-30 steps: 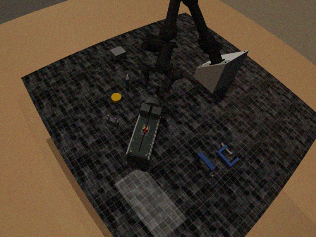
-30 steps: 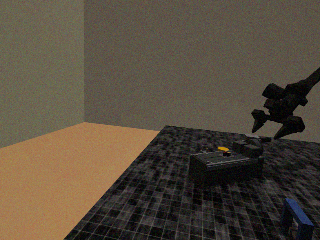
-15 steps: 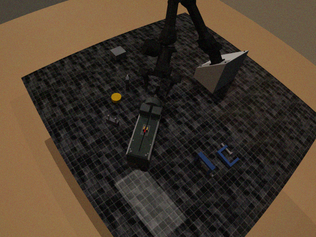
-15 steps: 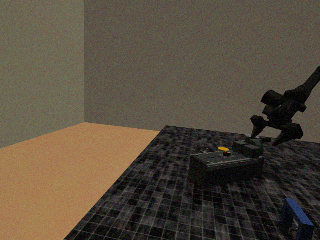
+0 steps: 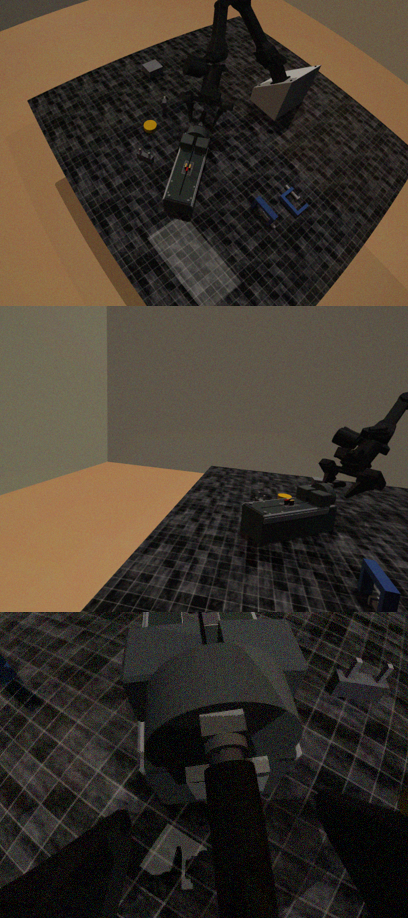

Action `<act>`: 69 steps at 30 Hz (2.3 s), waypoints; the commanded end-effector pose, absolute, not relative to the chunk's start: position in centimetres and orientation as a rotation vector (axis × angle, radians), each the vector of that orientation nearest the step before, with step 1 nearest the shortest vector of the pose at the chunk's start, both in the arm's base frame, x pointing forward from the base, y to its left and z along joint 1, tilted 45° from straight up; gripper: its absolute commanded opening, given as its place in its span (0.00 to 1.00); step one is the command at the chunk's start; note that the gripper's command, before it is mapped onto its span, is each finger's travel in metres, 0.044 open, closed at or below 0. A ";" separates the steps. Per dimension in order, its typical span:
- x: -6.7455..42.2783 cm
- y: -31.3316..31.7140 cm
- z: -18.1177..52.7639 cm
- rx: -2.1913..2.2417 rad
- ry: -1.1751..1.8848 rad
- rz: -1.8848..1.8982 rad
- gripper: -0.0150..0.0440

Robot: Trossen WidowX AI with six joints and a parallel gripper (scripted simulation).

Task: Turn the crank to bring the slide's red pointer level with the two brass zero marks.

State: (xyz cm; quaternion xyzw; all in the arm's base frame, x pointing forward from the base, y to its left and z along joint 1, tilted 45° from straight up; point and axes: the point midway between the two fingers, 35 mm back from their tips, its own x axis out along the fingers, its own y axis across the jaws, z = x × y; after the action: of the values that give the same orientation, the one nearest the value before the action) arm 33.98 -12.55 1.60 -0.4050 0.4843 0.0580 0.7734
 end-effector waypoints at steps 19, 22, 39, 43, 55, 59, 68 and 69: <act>34.0 -12.6 1.5 -0.882 1.046 0.131 0.25; 34.0 -12.7 1.6 -0.882 1.046 0.131 0.25; 34.6 -13.3 2.4 -0.882 1.045 0.130 0.25; 34.6 -13.3 2.4 -0.882 1.045 0.130 0.25; 34.7 -13.4 2.4 -0.882 1.045 0.130 0.25; 34.7 -13.5 2.4 -0.882 1.045 0.130 0.25; 34.8 -13.7 2.4 -0.882 1.045 0.130 0.25; 34.8 -13.8 2.4 -0.882 1.045 0.130 0.25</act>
State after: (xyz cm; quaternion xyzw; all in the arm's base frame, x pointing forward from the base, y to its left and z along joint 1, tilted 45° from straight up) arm 34.37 -13.12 1.95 -0.4040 0.4869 0.0696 0.7713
